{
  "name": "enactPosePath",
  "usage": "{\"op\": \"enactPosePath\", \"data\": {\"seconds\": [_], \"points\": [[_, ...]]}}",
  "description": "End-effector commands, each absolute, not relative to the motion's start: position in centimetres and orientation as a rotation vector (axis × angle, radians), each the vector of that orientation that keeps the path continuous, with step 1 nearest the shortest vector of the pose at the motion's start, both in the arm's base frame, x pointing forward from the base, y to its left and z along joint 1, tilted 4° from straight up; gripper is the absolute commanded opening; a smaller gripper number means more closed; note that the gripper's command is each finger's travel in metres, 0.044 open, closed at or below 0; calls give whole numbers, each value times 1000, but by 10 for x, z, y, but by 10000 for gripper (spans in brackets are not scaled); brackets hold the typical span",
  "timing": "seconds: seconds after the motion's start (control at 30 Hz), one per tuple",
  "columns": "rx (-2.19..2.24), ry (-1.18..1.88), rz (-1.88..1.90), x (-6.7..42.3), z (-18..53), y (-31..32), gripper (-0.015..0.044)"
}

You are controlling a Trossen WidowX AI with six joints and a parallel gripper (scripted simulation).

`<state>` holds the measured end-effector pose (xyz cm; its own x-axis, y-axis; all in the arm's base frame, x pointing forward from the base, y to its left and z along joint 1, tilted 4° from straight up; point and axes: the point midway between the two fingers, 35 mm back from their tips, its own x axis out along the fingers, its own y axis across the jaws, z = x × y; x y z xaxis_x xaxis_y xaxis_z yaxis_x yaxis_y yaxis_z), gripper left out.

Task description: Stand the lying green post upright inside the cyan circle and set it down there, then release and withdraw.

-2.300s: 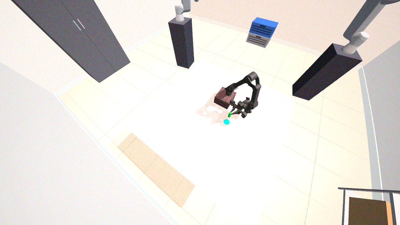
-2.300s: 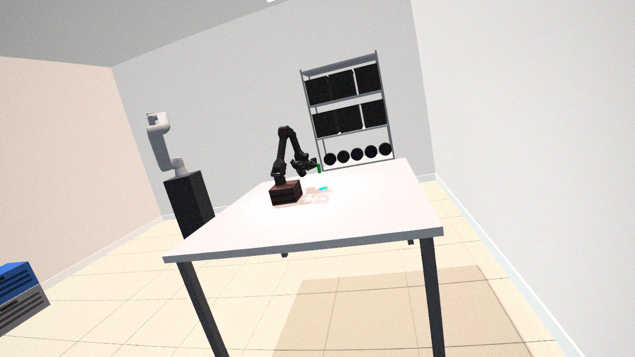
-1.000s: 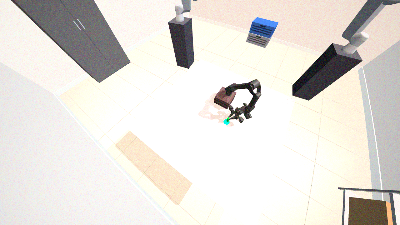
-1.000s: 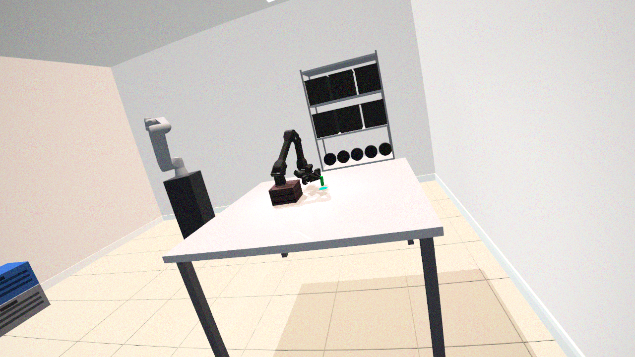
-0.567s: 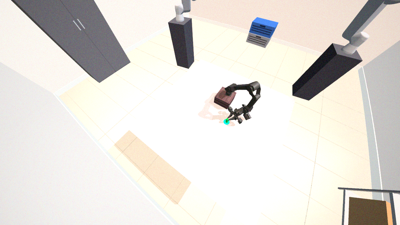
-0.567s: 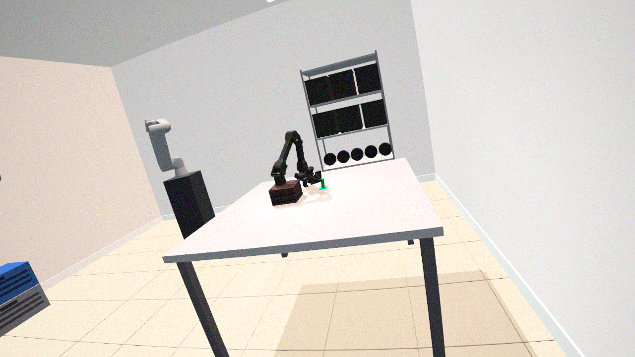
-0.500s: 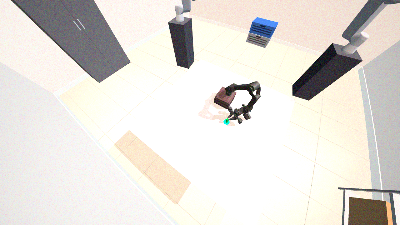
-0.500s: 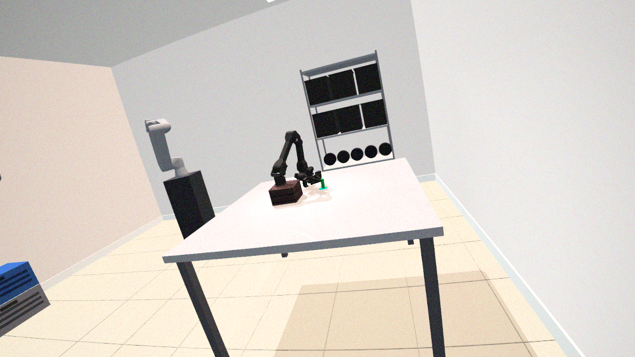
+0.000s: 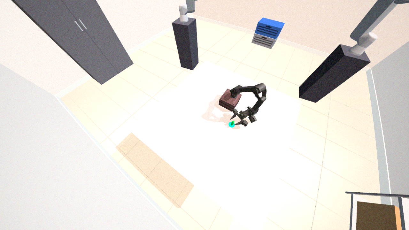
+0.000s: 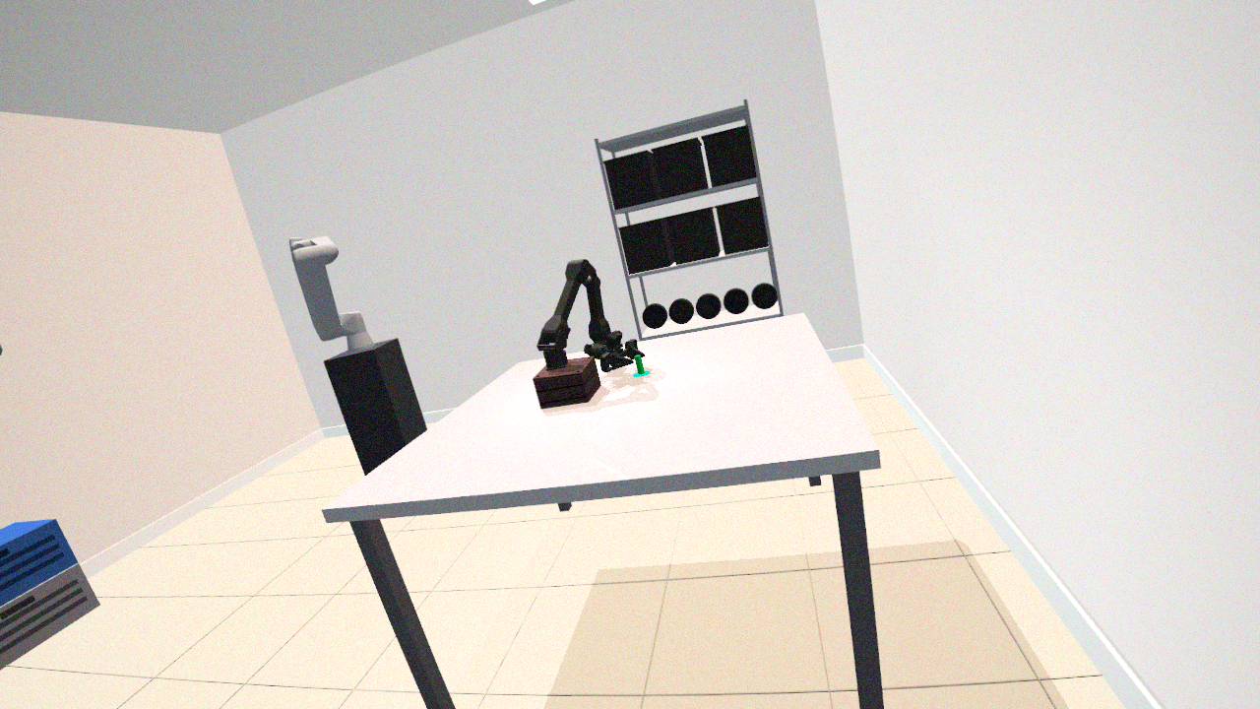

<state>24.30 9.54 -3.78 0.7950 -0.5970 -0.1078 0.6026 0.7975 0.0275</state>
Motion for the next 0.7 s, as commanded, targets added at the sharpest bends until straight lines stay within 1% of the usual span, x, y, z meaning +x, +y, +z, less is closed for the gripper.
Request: {"op": "enactPosePath", "data": {"seconds": [0.0, 0.1, 0.53, 0.67], "points": [[54, 92, -642, 243, -37, 95, 400], [49, 85, -639, 242, -30, 95, 400], [4, 31, -582, 235, 44, 100, 400], [1, 29, -578, 234, 48, 101, 400]]}}
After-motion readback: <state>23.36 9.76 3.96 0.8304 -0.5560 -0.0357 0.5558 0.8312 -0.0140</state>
